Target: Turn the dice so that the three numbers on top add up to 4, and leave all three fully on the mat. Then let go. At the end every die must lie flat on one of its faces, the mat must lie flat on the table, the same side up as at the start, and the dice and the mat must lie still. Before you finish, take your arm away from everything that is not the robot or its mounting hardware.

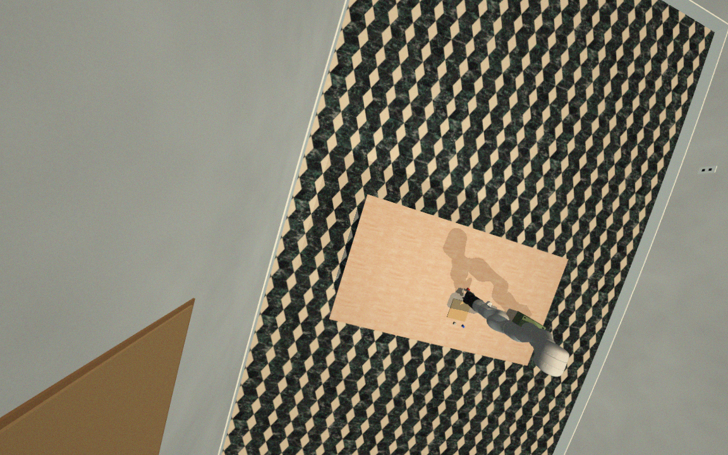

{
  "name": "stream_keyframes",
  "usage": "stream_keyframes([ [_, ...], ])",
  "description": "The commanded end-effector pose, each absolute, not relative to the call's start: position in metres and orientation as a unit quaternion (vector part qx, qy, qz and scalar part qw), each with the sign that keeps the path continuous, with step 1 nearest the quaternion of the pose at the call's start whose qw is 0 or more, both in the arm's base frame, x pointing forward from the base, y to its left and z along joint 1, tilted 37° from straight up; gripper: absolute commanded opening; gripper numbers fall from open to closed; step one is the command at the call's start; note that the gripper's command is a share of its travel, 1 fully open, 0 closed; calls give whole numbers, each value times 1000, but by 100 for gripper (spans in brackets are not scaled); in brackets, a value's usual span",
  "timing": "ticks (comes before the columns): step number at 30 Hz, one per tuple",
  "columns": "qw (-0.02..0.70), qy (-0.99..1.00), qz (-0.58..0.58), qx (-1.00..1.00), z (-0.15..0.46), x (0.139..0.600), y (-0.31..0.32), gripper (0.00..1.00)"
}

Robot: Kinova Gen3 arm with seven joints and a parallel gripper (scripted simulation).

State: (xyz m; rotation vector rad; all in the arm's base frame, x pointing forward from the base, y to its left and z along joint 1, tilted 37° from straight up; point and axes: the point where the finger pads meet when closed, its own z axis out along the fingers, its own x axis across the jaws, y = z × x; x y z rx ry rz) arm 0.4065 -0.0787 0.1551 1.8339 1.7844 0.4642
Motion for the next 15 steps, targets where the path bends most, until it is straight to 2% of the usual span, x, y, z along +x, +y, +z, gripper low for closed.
stream_keyframes([
  [1, 265, 671, 172, 670, 155, 409, -62, 100],
  [15, 265, 671, 172, 670, 152, 411, -34, 100],
])
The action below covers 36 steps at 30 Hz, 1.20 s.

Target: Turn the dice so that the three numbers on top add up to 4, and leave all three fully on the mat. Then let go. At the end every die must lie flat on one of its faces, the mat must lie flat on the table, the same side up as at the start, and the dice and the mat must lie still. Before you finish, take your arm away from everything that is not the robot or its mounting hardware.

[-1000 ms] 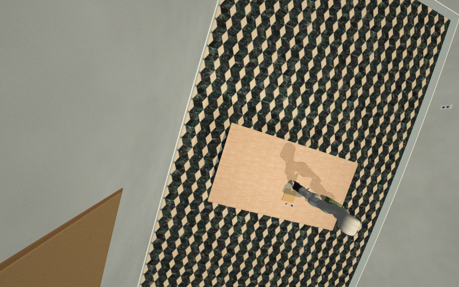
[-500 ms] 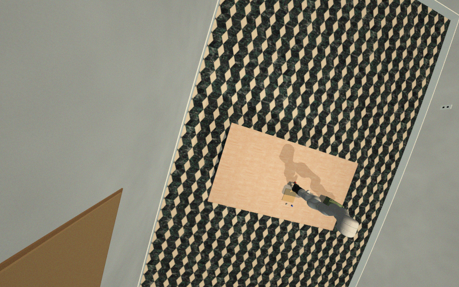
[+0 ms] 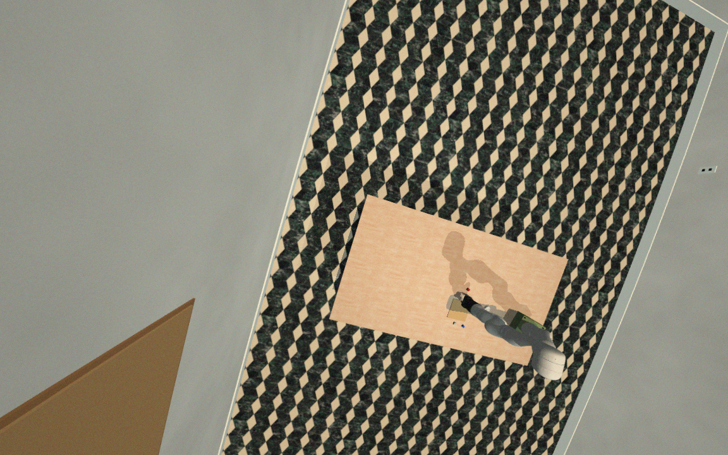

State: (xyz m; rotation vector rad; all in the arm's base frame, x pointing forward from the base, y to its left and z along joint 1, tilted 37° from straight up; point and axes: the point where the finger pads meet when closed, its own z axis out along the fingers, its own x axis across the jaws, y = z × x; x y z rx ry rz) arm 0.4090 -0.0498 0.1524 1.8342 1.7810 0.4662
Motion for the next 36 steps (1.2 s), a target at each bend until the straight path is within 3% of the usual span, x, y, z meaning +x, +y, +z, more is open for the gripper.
stream_keyframes([
  [1, 265, 671, 172, 670, 151, 411, -31, 100],
  [36, 265, 671, 172, 670, 139, 419, 83, 100],
])
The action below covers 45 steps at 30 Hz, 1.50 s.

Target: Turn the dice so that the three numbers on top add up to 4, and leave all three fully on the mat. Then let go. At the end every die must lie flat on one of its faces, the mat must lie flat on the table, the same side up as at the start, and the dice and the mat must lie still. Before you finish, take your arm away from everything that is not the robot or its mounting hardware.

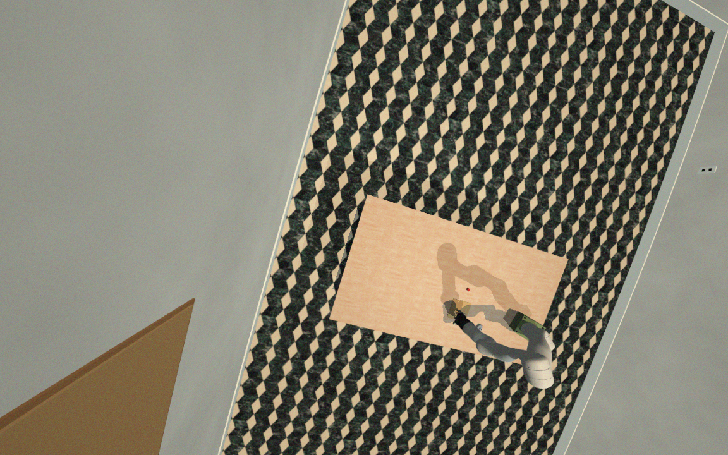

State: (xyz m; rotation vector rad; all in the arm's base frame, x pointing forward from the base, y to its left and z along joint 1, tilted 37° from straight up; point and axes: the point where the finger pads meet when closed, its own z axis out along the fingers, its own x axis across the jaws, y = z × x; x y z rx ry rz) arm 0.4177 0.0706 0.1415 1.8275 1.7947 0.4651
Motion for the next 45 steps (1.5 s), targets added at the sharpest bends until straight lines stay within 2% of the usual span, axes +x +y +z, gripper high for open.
stream_keyframes([
  [1, 265, 671, 172, 670, 139, 419, 87, 100],
  [21, 265, 671, 172, 670, 134, 422, 138, 100],
  [45, 265, 671, 172, 670, 133, 423, 144, 100],
])
